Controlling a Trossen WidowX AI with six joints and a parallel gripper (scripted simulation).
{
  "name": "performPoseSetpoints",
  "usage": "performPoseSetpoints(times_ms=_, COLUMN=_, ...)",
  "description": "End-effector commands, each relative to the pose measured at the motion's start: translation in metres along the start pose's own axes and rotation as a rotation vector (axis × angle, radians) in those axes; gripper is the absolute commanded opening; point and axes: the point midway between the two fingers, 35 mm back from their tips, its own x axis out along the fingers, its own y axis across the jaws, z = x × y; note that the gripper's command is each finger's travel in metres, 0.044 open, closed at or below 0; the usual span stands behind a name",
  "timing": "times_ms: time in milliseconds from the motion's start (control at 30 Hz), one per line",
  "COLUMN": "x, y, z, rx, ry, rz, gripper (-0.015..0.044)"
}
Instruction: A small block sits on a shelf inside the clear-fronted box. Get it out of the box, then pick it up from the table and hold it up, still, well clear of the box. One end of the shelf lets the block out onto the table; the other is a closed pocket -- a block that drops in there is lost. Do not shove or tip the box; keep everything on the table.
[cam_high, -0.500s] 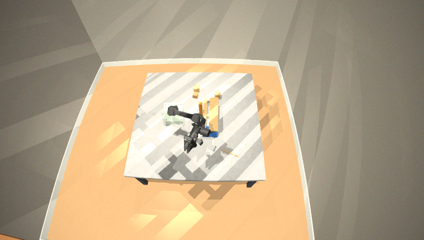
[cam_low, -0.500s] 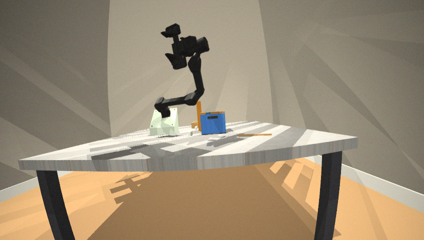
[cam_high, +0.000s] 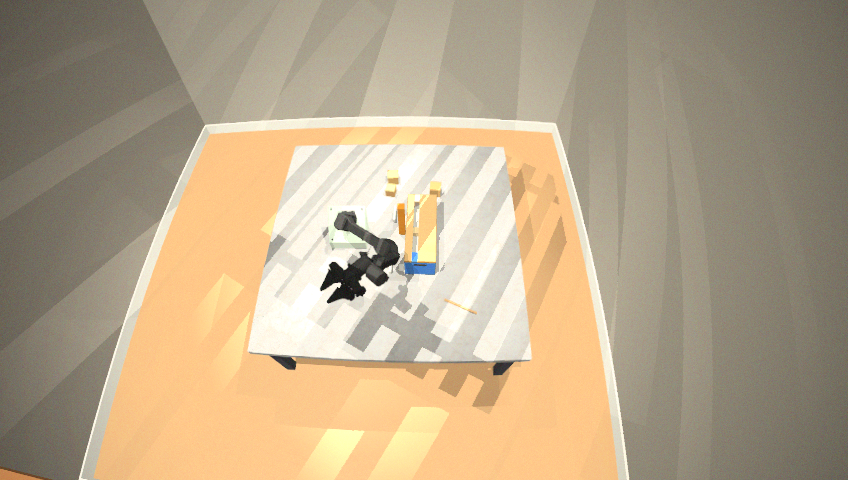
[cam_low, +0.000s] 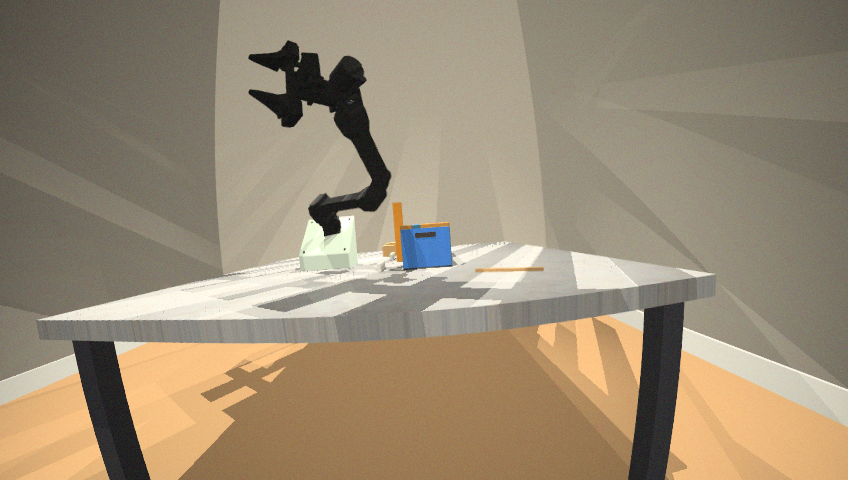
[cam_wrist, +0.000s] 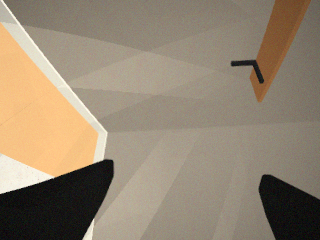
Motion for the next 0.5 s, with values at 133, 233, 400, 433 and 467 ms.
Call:
performPoseSetpoints(times_ms=133, x=0.044, y=-0.079, z=-0.109, rx=0.077, ry=0.311, rz=-0.275, gripper=0.0400)
performPoseSetpoints(times_ms=233, x=0.041, y=-0.107, z=-0.146, rx=0.087, ry=0.423, rz=-0.395, gripper=0.0400)
performPoseSetpoints(times_ms=400, x=0.024, y=-0.151, z=-0.202, rx=0.099, ry=0.601, rz=-0.576, gripper=0.0400)
performPoseSetpoints(times_ms=433, x=0.018, y=-0.160, z=-0.213, rx=0.101, ry=0.639, rz=-0.614, gripper=0.0400)
performPoseSetpoints(times_ms=467, x=0.011, y=-0.168, z=-0.224, rx=0.103, ry=0.675, rz=-0.648, gripper=0.0400)
